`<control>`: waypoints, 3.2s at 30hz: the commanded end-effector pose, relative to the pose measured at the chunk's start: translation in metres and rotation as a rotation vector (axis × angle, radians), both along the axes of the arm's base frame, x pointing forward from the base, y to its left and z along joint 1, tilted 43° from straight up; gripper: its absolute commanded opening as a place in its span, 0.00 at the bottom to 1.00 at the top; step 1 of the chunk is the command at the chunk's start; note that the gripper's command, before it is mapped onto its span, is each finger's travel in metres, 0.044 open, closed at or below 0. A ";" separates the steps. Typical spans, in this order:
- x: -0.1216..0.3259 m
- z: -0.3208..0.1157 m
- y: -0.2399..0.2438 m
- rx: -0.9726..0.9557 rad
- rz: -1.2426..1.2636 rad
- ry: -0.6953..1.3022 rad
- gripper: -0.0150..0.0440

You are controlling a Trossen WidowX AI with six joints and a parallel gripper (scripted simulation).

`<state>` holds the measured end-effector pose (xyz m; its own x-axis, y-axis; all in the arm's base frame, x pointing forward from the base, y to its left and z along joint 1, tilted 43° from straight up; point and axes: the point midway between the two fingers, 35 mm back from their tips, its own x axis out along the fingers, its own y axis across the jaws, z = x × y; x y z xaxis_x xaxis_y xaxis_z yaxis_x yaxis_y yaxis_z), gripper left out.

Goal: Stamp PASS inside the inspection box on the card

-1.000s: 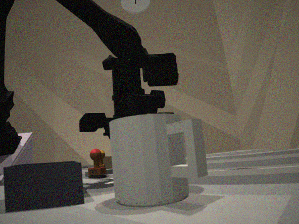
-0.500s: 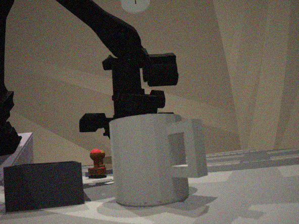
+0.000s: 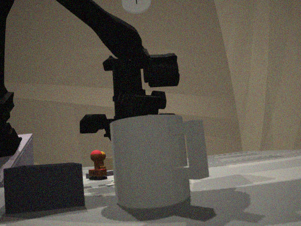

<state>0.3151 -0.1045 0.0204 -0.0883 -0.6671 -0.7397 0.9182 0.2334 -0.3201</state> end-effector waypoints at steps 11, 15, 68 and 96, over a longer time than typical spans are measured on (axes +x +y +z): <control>0.000 -0.001 -0.003 -0.005 0.000 -0.001 0.25; 0.000 -0.001 -0.003 -0.005 0.000 -0.001 0.25; 0.001 0.007 0.005 -0.004 0.000 -0.001 0.25; 0.006 0.034 0.031 -0.001 0.000 -0.001 0.25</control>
<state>0.3187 -0.0782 0.0505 -0.0945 -0.6714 -0.7350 0.9157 0.2312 -0.3288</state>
